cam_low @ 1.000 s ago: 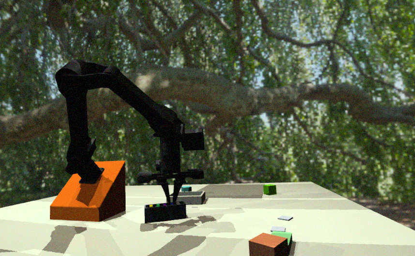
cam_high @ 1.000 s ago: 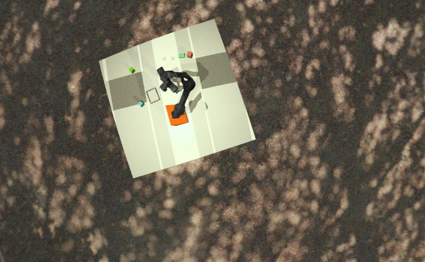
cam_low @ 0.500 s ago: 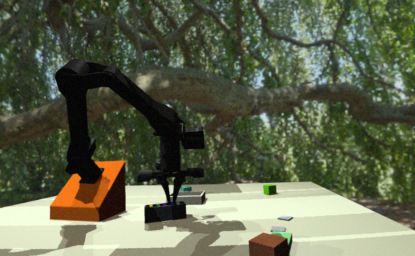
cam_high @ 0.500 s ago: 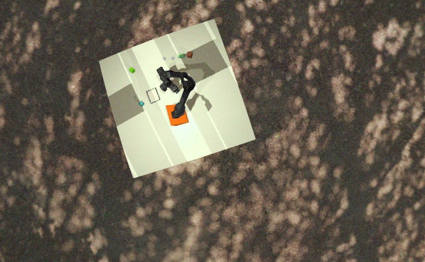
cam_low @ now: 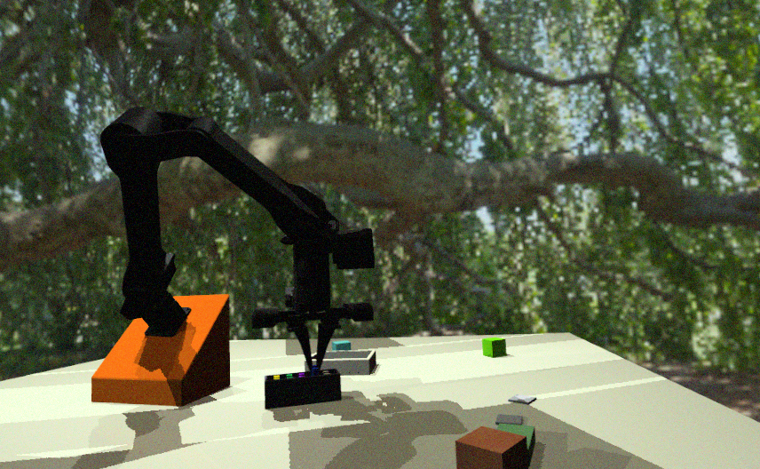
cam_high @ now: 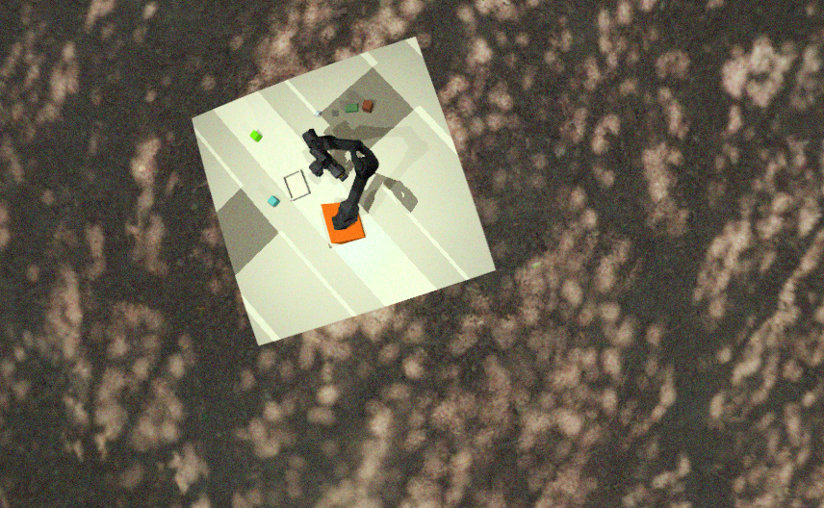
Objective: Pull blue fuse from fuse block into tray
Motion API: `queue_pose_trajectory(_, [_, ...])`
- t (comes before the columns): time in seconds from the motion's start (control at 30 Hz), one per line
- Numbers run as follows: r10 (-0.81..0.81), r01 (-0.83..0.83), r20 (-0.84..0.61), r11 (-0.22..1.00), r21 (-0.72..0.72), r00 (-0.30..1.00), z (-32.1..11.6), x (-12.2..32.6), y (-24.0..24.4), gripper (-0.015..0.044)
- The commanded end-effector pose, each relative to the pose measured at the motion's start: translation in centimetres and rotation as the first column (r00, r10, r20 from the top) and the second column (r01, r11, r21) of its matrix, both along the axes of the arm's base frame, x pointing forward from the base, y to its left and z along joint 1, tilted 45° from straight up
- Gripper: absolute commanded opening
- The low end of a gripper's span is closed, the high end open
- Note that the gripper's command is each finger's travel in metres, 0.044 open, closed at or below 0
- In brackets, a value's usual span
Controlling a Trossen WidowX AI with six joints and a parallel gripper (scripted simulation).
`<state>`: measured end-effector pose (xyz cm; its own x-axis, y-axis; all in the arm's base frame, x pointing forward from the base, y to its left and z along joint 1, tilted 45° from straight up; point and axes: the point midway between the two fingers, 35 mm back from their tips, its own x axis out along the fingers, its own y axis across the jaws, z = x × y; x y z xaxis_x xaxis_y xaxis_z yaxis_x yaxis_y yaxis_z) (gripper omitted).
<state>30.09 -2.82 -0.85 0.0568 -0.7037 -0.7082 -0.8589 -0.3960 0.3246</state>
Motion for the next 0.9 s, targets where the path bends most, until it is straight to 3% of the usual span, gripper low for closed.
queue_pose_trajectory(0.0, [-0.004, 0.004, 0.003, 1.0, 0.004, 1.0, 0.16, 0.01, 0.23, 0.0])
queue_pose_trajectory(0.87, [-0.003, 0.003, 0.003, 1.0, 0.003, 1.0, 1.07, -0.06, 1.13, 0.0])
